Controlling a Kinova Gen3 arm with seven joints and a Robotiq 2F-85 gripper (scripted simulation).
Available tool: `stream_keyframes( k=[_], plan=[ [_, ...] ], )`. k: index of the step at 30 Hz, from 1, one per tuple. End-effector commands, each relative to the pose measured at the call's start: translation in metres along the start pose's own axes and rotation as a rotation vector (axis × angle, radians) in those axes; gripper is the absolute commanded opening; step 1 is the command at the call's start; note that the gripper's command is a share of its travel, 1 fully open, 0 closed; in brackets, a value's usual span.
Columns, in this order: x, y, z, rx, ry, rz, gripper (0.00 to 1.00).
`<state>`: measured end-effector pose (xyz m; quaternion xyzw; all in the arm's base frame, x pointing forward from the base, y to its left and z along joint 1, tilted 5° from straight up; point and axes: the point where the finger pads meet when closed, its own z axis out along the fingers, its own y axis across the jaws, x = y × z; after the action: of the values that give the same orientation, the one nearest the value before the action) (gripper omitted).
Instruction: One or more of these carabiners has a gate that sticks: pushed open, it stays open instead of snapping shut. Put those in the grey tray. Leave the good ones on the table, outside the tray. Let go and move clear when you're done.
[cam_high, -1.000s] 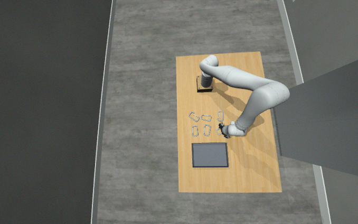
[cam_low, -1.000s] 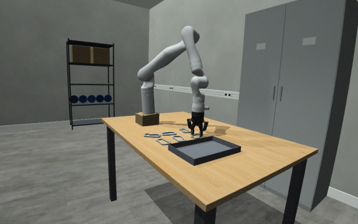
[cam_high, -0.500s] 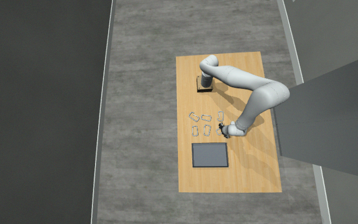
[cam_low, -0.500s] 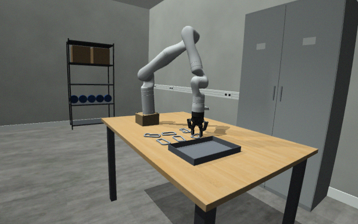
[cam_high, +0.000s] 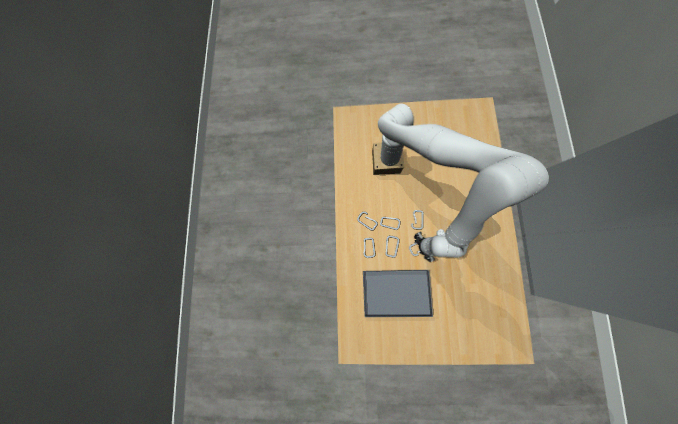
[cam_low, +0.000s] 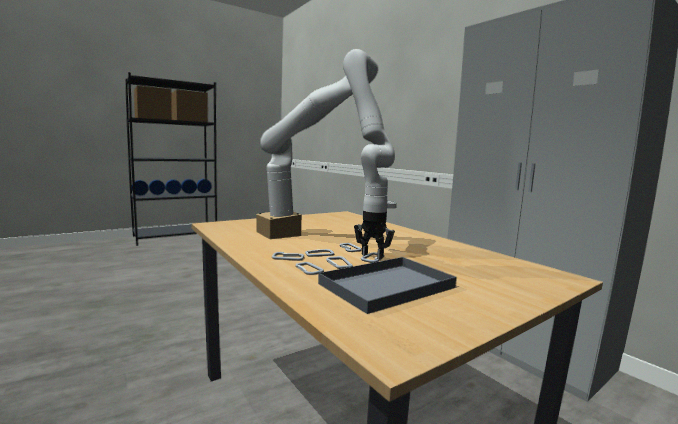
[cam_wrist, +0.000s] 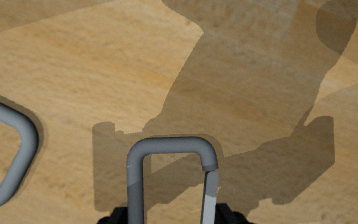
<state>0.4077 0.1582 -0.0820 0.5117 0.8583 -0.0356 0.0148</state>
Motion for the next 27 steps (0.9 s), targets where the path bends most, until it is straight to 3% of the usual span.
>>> stream_keyframes(
  k=[1, 27],
  plan=[
    [0.0, 0.0007, -0.0007, -0.002, 0.0, 0.0, 0.55],
    [0.0, 0.0007, -0.0007, -0.002, 0.0, 0.0, 0.53]
  ],
)
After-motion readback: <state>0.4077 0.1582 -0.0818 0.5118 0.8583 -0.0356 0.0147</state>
